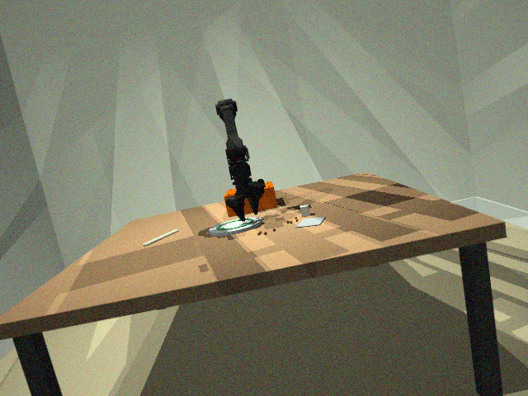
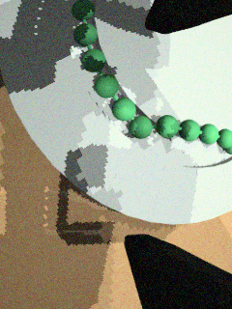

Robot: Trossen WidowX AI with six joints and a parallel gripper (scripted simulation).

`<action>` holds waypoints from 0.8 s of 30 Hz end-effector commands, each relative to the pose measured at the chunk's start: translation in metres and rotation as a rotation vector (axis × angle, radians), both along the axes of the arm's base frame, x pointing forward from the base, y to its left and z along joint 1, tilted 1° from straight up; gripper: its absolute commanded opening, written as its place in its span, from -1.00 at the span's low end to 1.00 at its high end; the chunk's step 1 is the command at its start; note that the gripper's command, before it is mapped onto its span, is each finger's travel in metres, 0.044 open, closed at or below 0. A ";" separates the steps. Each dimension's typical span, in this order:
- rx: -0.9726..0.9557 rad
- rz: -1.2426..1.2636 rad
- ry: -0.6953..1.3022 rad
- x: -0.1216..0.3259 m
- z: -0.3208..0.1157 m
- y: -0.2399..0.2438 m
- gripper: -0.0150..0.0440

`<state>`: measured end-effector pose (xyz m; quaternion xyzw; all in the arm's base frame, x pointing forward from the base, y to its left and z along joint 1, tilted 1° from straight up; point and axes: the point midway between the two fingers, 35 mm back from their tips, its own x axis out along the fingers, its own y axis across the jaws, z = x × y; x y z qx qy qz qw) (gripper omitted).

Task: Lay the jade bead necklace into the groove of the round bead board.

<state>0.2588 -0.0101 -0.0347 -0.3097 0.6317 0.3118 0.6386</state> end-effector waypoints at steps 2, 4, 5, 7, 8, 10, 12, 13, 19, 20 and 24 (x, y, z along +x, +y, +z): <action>0.000 -0.004 -0.007 0.001 0.003 0.000 1.00; 0.000 -0.004 -0.007 0.001 0.003 0.000 1.00; 0.000 -0.004 -0.007 0.001 0.003 0.000 1.00; 0.000 -0.004 -0.007 0.001 0.003 0.000 1.00; 0.000 -0.004 -0.007 0.001 0.003 0.000 1.00; 0.000 -0.004 -0.007 0.001 0.003 0.000 1.00; 0.000 -0.004 -0.007 0.001 0.003 0.000 1.00; 0.000 -0.004 -0.007 0.001 0.003 0.000 1.00; -0.001 0.044 -0.007 -0.003 0.026 -0.008 0.56; -0.001 0.055 -0.007 -0.004 0.031 -0.009 0.47; -0.002 0.064 -0.007 -0.005 0.034 -0.011 0.11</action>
